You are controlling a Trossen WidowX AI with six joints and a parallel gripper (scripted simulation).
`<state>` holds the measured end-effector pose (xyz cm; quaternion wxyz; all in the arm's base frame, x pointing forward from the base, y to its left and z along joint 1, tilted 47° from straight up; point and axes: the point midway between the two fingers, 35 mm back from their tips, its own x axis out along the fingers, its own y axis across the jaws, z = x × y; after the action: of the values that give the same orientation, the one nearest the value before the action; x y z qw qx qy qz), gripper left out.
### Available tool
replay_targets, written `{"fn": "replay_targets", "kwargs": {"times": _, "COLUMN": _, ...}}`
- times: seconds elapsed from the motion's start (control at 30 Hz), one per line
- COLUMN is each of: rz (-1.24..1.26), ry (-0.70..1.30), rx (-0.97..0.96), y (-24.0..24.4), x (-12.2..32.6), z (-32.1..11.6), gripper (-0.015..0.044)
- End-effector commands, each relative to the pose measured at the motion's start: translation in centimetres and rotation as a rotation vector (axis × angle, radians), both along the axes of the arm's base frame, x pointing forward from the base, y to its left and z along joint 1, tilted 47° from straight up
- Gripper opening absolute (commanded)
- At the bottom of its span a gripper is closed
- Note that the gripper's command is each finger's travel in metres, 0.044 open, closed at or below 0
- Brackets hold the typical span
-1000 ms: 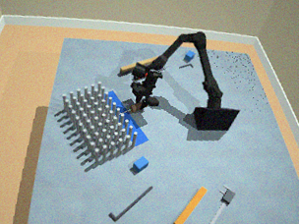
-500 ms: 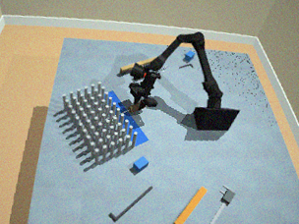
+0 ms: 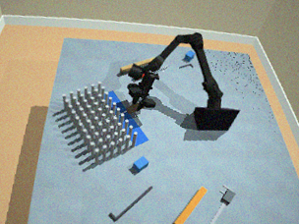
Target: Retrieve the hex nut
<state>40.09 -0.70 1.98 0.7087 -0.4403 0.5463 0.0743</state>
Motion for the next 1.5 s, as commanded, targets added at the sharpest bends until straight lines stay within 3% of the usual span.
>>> {"fn": "replay_targets", "kwargs": {"times": 0.0, "rz": -0.001, "ry": -0.006, "rx": 0.001, "y": 0.2, "x": 0.3, "z": 0.0, "gripper": 0.0}}
{"fn": "replay_targets", "kwargs": {"times": 1.47, "rz": -0.001, "ry": -0.007, "rx": 0.002, "y": 1.7, "x": 2.6, "z": -0.9, "gripper": 0.0}}
